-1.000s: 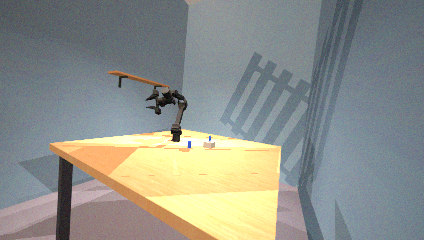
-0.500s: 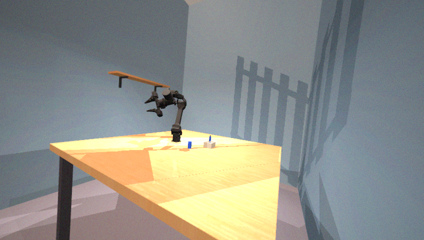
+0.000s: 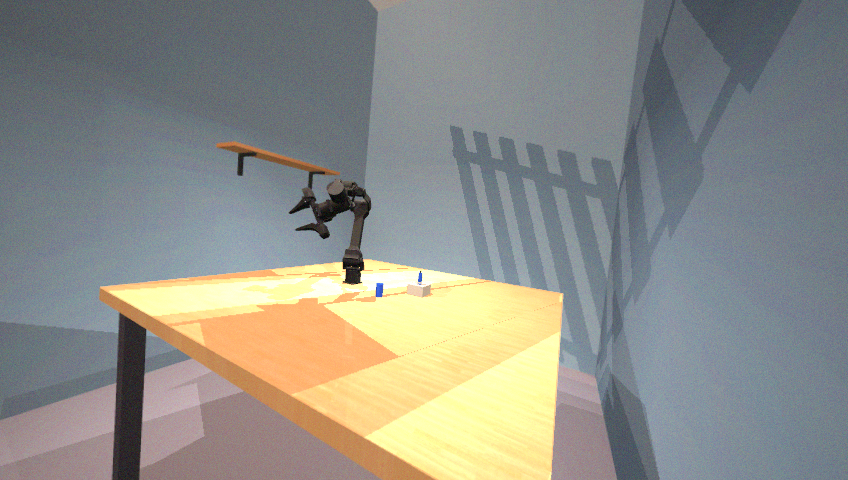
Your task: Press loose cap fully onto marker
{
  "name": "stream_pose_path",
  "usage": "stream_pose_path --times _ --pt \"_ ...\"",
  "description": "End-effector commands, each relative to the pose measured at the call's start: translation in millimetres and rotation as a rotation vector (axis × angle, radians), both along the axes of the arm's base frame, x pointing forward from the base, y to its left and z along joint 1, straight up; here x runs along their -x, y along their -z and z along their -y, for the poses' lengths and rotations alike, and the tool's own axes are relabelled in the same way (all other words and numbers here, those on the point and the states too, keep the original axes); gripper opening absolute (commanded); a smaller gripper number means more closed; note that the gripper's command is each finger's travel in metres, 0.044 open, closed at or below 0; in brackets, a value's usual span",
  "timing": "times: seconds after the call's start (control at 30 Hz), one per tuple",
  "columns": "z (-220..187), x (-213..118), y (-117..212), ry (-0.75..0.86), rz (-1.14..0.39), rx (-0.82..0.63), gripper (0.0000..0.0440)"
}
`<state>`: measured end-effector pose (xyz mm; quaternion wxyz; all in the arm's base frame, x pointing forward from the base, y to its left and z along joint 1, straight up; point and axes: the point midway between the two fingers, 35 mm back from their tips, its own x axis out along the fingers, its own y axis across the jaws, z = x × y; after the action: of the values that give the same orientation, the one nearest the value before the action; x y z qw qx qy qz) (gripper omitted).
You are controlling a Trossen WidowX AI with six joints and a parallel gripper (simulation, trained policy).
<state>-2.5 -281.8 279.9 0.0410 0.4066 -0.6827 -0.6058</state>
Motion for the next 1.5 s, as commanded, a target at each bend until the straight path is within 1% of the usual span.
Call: stream_pose_path --times 0.0,1.03,1.47 --pt "3.4 -8.2 2.3 -0.017 0.028 -0.001 0.0312" --pt "19.7 -89.8 57.9 -0.133 0.246 -0.121 0.0316" --pt "16.2 -124.5 83.3 -0.196 0.290 -0.223 0.0316"
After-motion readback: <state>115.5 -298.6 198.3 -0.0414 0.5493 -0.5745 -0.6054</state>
